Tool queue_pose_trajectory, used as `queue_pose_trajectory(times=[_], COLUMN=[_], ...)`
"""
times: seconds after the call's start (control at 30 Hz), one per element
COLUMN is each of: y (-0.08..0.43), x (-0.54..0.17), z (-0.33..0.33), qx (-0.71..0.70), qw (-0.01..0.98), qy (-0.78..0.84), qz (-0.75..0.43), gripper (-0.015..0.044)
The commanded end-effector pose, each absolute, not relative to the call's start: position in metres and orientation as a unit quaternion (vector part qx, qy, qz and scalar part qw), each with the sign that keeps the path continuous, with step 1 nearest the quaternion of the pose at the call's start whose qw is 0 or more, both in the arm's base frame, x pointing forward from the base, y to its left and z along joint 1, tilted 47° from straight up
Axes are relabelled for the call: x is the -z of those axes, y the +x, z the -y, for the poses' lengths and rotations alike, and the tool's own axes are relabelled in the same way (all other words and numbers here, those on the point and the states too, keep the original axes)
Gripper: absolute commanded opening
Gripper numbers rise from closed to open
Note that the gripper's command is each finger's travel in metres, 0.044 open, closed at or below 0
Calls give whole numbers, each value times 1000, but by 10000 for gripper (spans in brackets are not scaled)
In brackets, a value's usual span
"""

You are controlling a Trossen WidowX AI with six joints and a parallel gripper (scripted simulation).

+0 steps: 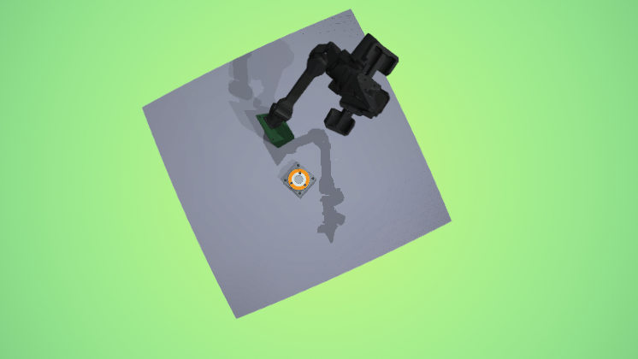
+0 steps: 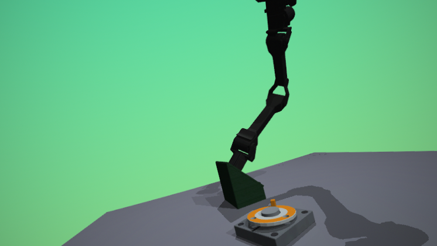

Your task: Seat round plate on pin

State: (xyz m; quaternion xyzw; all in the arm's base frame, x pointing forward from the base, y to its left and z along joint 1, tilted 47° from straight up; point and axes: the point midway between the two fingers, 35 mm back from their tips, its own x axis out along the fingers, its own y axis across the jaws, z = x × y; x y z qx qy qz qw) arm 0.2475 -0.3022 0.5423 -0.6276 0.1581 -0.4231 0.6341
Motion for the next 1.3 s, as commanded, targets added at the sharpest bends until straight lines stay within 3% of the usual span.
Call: queue_pose_trajectory(times=[0.0, 0.37, 0.67, 0.93, 1.07, 1.27], y=[290, 365, 374, 332, 285, 274], x=[-479, -296, -159, -61, -29, -25], z=[312, 281, 205, 102, 35, 25], qx=[340, 107, -67, -192, -223, -224], qw=[711, 866, 901, 815, 680, 651], qy=[-587, -396, -165, 116, 301, 332], qz=[-186, -285, -396, -535, -630, -646], gripper=[0, 0, 0, 0, 0, 0])
